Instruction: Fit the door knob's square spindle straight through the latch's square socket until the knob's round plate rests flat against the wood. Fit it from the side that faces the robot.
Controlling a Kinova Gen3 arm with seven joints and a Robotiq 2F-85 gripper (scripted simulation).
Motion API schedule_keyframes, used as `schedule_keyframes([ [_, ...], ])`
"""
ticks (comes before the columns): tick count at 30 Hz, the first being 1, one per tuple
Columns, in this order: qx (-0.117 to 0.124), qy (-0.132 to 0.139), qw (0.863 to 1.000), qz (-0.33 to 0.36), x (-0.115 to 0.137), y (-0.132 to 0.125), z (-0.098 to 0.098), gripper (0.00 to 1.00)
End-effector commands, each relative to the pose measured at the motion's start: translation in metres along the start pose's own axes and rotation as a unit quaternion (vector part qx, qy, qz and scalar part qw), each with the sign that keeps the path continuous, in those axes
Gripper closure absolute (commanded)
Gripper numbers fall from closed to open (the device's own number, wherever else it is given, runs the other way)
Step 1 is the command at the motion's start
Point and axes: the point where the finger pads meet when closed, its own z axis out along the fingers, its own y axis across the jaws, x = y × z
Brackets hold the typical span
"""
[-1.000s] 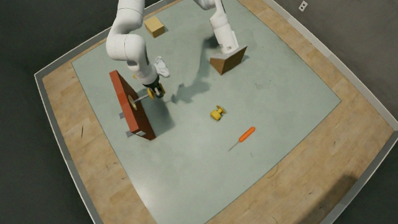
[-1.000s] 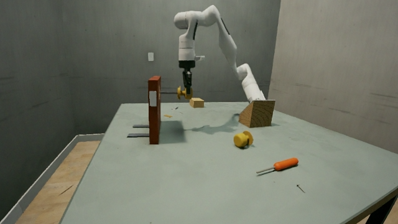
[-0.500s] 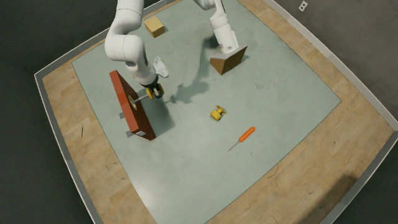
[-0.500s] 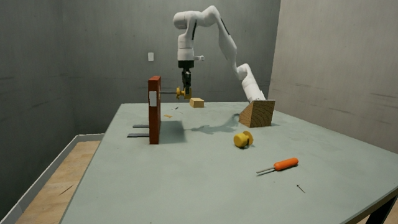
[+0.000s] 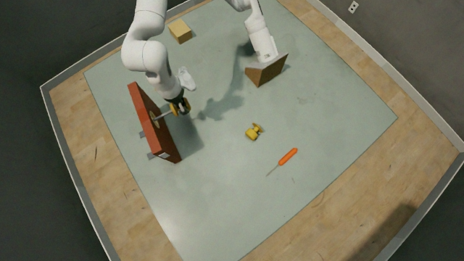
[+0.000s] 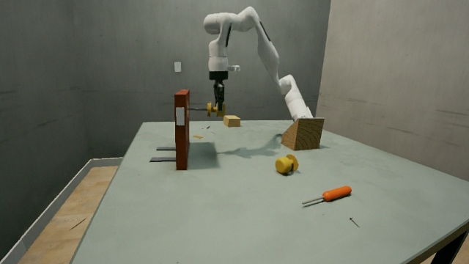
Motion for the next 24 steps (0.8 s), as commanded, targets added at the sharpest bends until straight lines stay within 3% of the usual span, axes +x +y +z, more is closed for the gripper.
schedule_keyframes([
  [1, 0.005, -0.001, 1.000, -0.004, -0.0046, -0.0035, 0.0012, 0.37],
  [24, 0.005, -0.001, 1.000, -0.003, -0.0084, -0.0036, 0.0009, 0.37],
])
